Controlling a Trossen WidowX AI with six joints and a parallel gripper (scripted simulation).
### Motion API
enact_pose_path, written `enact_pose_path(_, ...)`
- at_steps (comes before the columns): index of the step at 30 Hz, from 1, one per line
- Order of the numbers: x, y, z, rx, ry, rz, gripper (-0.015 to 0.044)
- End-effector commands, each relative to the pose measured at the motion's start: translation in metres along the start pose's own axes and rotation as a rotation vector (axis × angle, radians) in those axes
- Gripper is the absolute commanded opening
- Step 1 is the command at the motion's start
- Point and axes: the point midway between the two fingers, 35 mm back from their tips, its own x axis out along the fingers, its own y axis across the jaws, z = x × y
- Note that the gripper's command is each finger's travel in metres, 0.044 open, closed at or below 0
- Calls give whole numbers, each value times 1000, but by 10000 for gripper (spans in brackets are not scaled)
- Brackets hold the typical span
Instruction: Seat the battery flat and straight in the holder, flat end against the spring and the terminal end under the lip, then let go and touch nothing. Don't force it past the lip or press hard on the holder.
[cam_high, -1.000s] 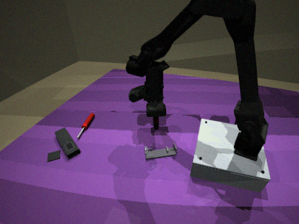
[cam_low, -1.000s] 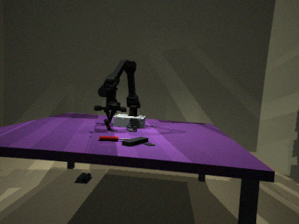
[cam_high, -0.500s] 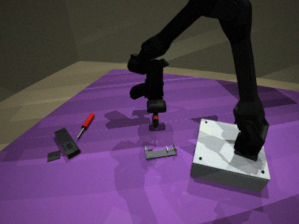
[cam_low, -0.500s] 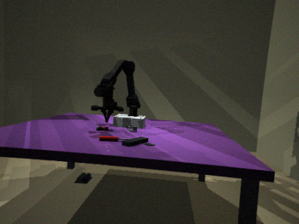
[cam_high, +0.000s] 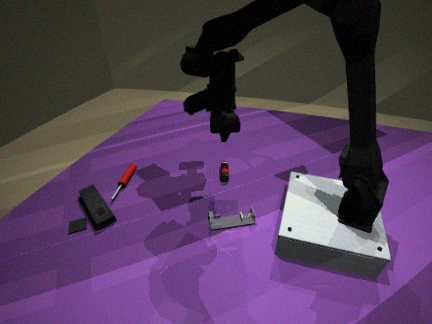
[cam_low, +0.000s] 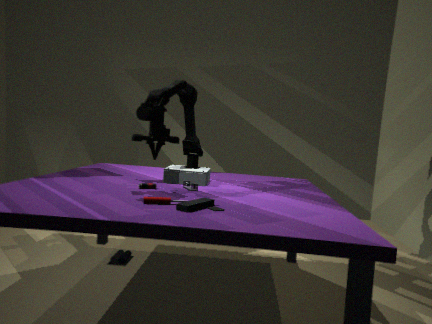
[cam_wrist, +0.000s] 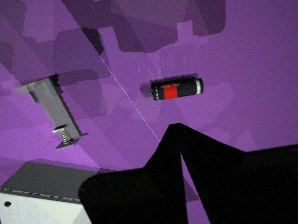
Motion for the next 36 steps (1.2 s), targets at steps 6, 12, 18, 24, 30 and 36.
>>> enact_pose_path(6,2,-1,0,65,-1,-1,53)
enact_pose_path(12,28,-10,1,645,0,-1,210)
enact_pose_path(18,55,-18,-1,1245,3,-2,234)
enact_pose_path(24,70,-22,-3,1590,4,-4,234)
enact_pose_path(30,70,-22,-3,1590,4,-4,234)
enact_pose_path(36,76,-22,-2,1590,4,-4,234)
